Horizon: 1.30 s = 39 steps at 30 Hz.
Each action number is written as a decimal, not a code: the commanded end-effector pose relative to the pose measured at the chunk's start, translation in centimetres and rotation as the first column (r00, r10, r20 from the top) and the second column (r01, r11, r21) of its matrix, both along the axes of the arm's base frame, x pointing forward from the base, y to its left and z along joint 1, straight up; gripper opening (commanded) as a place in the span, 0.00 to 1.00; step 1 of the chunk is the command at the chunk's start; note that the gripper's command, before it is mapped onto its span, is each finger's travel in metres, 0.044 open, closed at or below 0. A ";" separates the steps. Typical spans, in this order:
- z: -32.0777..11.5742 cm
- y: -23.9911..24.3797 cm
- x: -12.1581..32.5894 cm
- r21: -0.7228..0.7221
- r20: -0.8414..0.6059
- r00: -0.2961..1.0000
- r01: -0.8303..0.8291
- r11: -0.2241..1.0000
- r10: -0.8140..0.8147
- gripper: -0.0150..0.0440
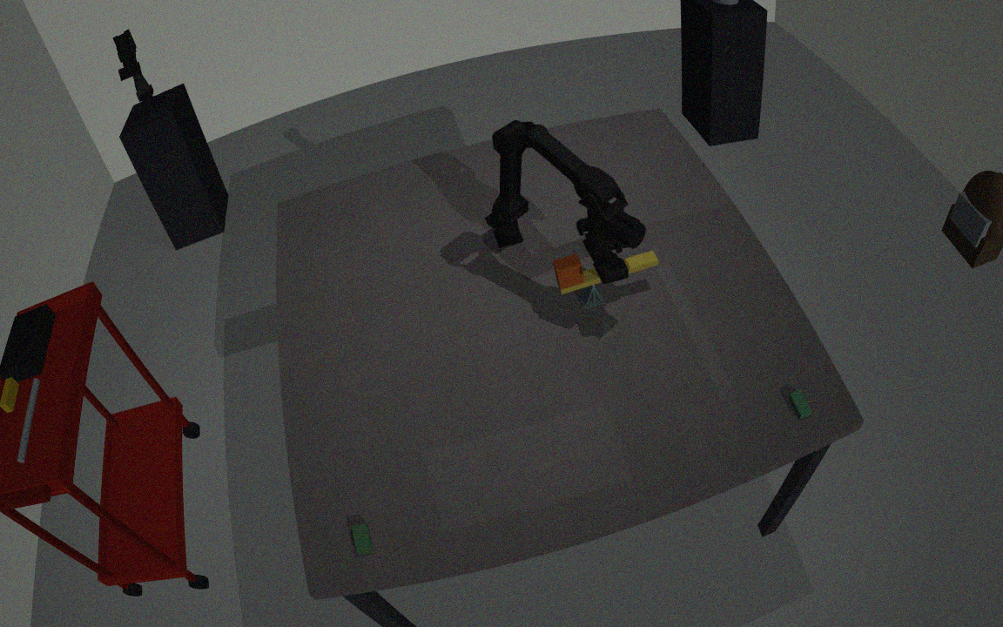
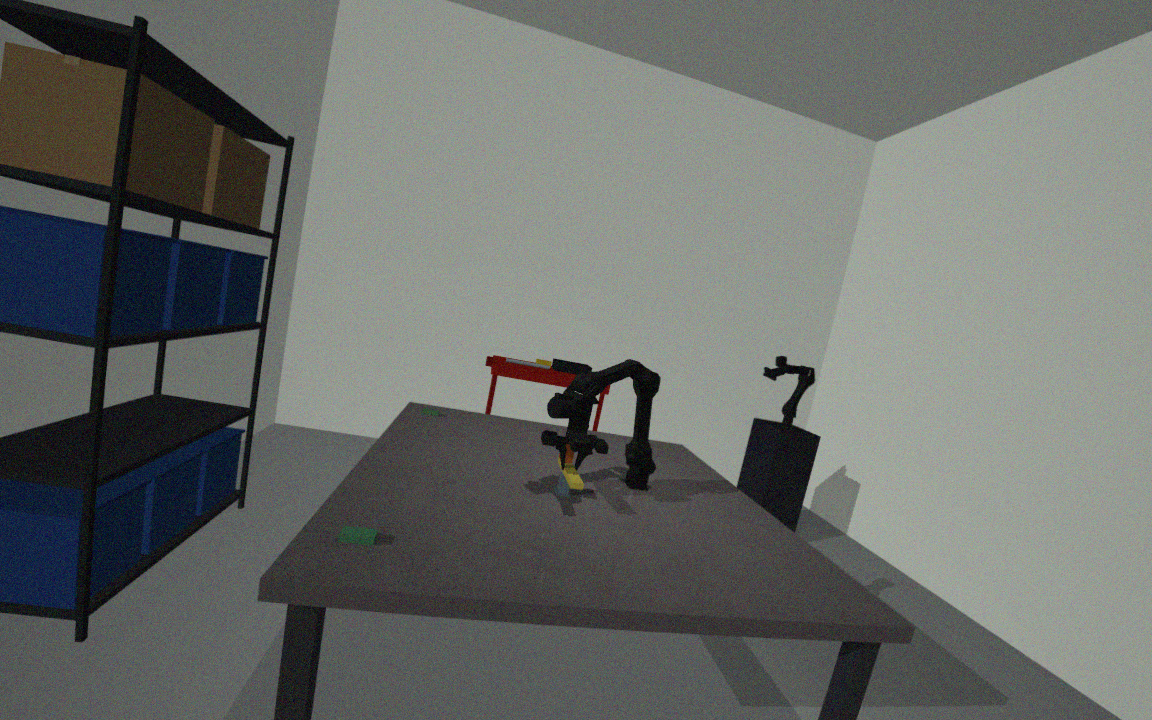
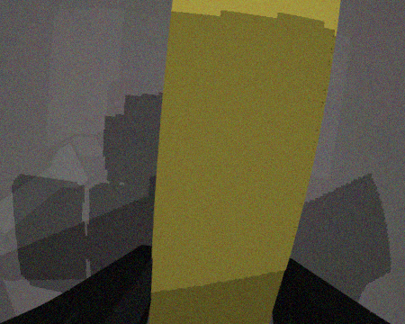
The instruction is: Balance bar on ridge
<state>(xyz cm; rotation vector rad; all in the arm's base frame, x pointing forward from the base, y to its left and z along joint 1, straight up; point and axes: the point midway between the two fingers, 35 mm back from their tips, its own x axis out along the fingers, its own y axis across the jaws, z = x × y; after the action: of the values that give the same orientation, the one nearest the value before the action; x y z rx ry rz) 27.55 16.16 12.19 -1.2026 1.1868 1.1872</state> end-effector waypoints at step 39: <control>-0.4 0.0 0.0 0.002 -0.001 1.000 0.001 1.000 -0.001 0.25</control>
<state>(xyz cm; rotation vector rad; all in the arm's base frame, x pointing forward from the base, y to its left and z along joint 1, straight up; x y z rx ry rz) 27.56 16.15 11.87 -1.2022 1.1871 1.1868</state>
